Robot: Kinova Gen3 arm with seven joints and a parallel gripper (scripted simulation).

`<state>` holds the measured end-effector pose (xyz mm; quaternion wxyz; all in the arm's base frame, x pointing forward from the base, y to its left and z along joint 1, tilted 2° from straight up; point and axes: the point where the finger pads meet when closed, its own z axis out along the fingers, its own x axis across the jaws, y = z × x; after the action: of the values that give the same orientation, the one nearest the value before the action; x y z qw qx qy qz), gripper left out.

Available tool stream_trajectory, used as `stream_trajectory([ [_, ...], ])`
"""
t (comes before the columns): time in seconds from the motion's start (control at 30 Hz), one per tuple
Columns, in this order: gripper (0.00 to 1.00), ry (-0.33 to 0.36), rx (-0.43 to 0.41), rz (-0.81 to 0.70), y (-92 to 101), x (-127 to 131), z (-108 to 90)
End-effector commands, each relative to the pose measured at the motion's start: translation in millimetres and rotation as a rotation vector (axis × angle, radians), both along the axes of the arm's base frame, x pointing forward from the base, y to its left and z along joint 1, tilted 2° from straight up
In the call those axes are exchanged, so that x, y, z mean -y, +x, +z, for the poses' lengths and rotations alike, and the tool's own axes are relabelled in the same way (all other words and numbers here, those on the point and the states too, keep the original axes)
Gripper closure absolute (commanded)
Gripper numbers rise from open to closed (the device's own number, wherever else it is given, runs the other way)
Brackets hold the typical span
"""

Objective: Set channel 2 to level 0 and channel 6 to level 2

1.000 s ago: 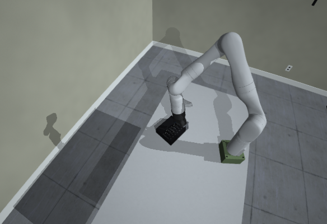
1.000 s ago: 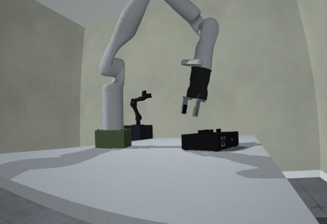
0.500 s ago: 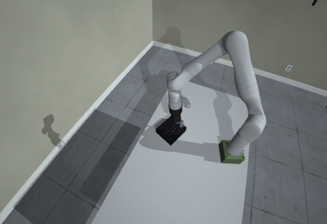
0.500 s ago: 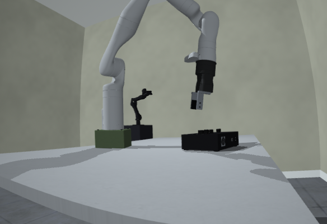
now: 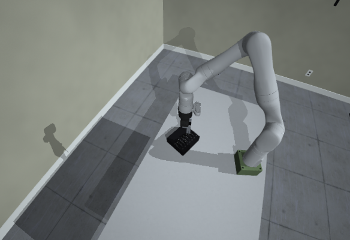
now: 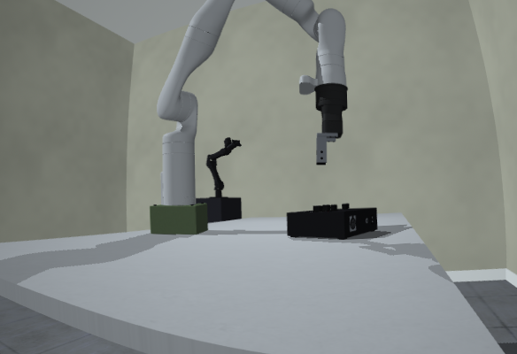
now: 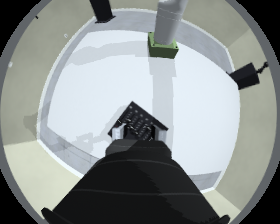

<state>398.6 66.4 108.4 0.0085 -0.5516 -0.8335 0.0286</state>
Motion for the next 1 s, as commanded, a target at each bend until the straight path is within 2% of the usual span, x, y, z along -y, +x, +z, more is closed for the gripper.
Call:
stream_trajectory([
  [0.0,0.00,0.001,0.033,-0.070,8.5,-4.4,7.2],
  [0.3,0.00,0.001,0.067,-0.191,17.5,-6.2,14.4],
  [0.97,0.00,0.002,0.079,-0.233,20.8,-6.8,17.1],
])
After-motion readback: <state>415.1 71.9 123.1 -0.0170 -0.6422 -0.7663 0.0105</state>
